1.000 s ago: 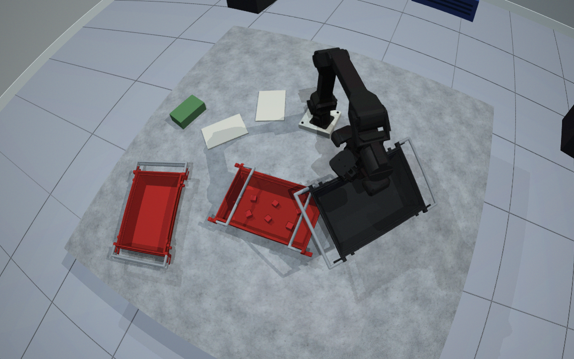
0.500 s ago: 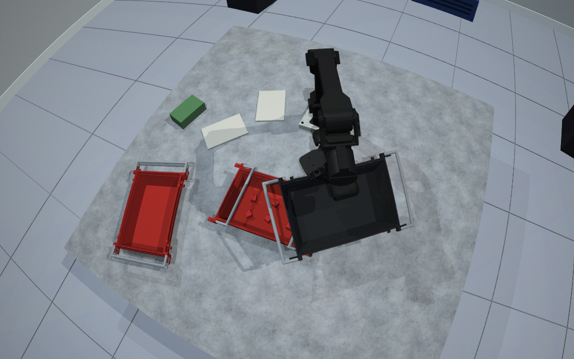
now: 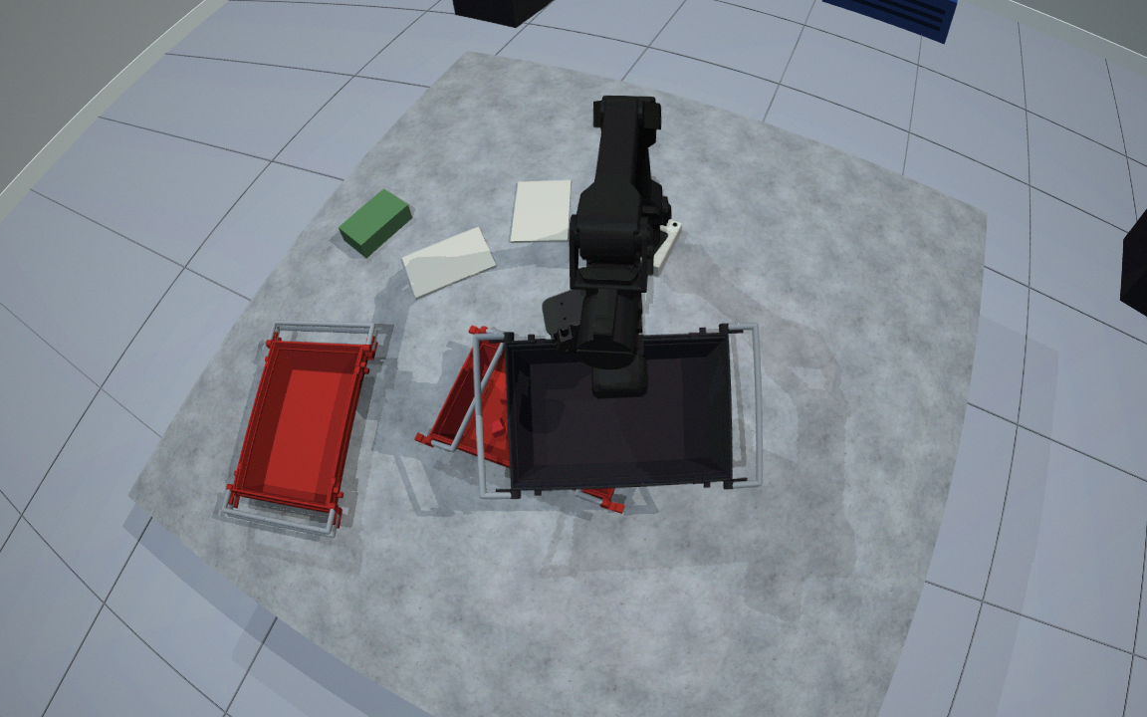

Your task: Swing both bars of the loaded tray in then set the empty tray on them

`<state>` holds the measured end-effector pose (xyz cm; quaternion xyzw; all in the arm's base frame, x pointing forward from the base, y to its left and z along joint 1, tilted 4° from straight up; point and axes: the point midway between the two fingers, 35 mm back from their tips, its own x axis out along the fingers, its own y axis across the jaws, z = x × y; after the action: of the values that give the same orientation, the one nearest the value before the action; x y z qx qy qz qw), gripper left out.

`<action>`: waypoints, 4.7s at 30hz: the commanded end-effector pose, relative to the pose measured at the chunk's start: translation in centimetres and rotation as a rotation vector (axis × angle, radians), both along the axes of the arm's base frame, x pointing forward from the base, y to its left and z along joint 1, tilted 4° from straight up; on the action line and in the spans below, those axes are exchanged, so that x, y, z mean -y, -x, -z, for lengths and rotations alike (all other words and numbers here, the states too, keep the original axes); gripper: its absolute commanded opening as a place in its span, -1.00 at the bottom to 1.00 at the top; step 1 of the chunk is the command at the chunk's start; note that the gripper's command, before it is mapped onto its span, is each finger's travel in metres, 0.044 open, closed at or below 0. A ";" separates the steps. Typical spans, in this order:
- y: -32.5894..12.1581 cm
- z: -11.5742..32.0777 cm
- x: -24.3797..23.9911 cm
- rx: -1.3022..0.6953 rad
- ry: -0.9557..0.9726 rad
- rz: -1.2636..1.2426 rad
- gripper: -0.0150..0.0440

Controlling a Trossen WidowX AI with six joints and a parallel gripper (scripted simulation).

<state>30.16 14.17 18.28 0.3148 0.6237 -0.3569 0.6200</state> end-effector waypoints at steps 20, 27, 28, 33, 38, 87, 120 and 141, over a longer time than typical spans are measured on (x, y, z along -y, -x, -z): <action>-2.5 -1.0 8.8 0.046 0.010 0.347 -0.49; -2.6 -1.0 9.4 0.047 0.012 0.370 -0.49; -2.6 -1.0 9.4 0.047 0.012 0.370 -0.49; -2.6 -1.0 9.4 0.047 0.012 0.370 -0.49; -2.6 -1.0 9.4 0.047 0.012 0.370 -0.49; -2.6 1.0 9.6 0.048 0.012 0.370 -0.49; -1.4 3.9 9.9 0.047 0.012 0.370 -0.49; -0.4 5.7 10.2 0.046 0.013 0.370 -0.49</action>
<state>30.83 4.11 13.03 0.4315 0.5371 -0.4581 0.5616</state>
